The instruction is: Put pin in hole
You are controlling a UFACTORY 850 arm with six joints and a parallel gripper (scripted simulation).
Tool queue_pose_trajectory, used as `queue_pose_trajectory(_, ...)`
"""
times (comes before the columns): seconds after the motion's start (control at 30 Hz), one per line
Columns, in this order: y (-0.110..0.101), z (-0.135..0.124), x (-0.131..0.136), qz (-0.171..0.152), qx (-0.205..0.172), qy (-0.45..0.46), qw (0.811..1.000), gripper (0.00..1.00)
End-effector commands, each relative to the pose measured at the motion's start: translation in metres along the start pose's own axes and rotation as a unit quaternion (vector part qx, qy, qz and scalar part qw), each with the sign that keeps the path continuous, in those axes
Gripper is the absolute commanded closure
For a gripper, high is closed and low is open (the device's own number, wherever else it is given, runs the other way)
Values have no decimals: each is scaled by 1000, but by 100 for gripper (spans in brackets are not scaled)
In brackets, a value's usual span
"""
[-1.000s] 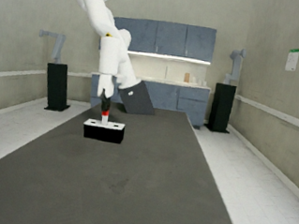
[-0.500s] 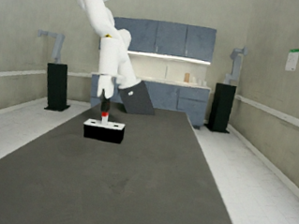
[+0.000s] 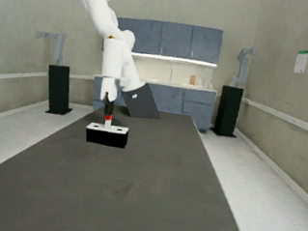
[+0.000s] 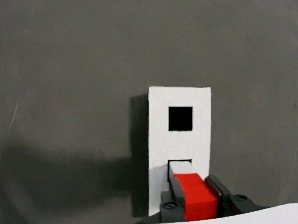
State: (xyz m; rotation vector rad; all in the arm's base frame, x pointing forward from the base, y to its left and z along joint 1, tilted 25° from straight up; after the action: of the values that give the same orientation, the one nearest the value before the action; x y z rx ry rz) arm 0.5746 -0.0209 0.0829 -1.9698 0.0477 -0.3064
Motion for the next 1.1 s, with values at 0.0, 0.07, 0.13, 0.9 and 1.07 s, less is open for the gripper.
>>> queue_pose_trajectory(0.0,-1,0,1,-1,0,0,1000,100)
queue_pose_trajectory(0.07,-1,0,1,-1,0,0,1000,100)
queue_pose_trajectory(0.13,-1,0,1,-1,0,0,1000,100)
queue_pose_trajectory(0.9,3,0,2,-1,0,0,1000,100)
queue_pose_trajectory(1.07,3,0,2,-1,0,0,1000,100)
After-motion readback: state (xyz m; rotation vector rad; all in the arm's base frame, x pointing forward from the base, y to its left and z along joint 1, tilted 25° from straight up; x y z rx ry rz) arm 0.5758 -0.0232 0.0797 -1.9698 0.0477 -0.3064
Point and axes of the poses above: the point where the finger pads meet when closed, its own y axis out along the fingers, its own x axis across the jaws, z = x × y, the point moved 6 cm from there along -y, back along the fingers, and after that the axes turned 9 degrees about y, right-handed, at the moved point
